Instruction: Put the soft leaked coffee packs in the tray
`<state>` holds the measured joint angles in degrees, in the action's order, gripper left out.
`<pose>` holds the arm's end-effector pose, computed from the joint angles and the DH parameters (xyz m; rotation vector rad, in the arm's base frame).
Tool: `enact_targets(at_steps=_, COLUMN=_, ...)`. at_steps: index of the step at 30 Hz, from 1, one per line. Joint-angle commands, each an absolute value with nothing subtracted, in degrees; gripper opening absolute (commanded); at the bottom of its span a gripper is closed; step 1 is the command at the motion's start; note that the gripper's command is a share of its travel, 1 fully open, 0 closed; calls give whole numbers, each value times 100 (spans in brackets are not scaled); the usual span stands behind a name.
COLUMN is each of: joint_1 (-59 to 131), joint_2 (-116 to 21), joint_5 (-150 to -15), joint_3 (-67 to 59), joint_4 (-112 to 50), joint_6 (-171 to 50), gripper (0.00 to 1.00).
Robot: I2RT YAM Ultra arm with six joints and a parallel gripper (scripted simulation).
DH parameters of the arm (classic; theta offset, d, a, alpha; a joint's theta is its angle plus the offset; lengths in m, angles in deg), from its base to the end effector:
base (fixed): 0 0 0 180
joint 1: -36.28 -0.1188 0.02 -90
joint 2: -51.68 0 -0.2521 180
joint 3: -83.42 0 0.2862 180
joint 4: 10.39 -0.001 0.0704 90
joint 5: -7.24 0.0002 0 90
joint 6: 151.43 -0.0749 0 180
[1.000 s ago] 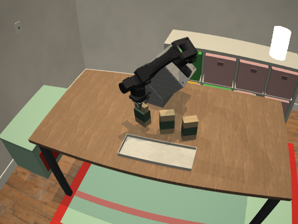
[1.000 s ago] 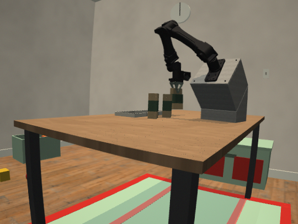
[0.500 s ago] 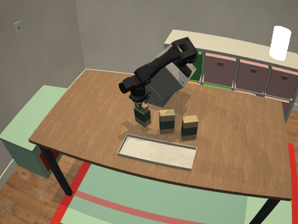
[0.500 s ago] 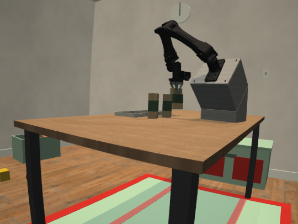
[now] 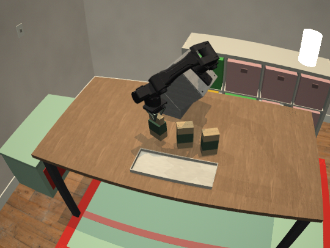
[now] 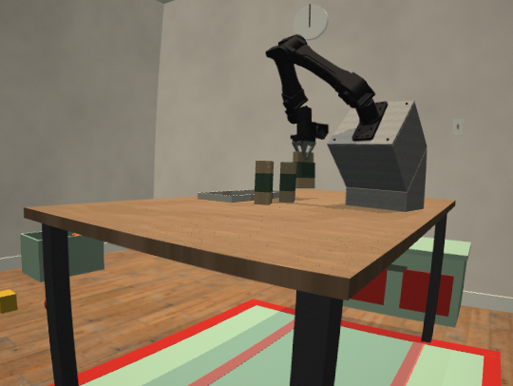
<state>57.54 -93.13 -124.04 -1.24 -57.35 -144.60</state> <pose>0.3268 -0.0730 -0.1052 -2.0280 -1.3960 -0.6038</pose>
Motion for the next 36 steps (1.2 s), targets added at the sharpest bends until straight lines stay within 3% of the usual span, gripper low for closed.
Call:
enact_targets(at_steps=1, joint_1=6006, joint_2=-9063, joint_5=-12326, joint_3=-320, joint_4=-5833, joint_6=-14436, gripper=24)
enact_targets(at_steps=16, joint_1=5913, joint_2=-9390, joint_5=-12374, joint_3=-717, joint_4=-6013, joint_6=-14620, gripper=24)
enact_targets(at_steps=36, joint_1=5537, joint_2=-10188, joint_5=-12487, joint_3=-2898, joint_4=-6997, joint_6=-15154, gripper=24)
